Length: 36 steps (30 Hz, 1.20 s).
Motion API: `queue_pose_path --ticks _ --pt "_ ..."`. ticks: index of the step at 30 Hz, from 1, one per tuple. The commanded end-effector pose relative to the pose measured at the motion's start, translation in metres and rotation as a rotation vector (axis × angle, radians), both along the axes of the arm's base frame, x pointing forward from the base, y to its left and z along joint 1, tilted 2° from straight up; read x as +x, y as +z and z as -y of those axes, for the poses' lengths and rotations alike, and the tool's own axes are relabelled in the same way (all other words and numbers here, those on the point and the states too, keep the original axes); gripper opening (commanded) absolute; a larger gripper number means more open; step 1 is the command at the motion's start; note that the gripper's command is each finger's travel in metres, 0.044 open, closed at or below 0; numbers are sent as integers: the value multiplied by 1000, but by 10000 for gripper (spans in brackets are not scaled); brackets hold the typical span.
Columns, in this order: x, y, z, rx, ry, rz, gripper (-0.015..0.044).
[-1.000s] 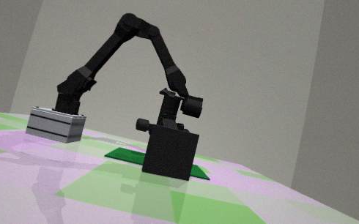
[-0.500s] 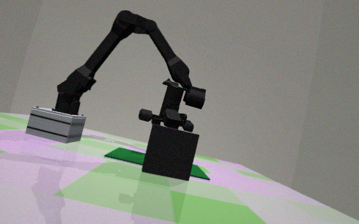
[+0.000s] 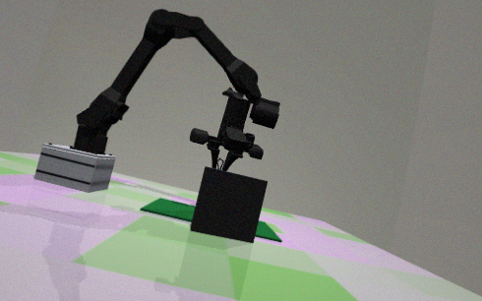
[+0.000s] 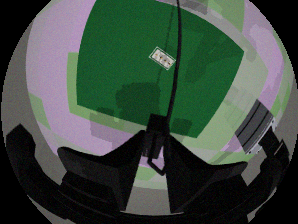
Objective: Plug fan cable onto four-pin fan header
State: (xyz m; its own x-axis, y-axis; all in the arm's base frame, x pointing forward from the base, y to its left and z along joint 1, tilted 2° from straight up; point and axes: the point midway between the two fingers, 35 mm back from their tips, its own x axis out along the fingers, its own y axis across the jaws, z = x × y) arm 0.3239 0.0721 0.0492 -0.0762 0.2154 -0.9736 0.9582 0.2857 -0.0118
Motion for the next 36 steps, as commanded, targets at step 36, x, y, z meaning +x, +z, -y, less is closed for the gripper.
queue_pose_path --ticks 36 --pt "-4 21 -17 -185 756 140 0"
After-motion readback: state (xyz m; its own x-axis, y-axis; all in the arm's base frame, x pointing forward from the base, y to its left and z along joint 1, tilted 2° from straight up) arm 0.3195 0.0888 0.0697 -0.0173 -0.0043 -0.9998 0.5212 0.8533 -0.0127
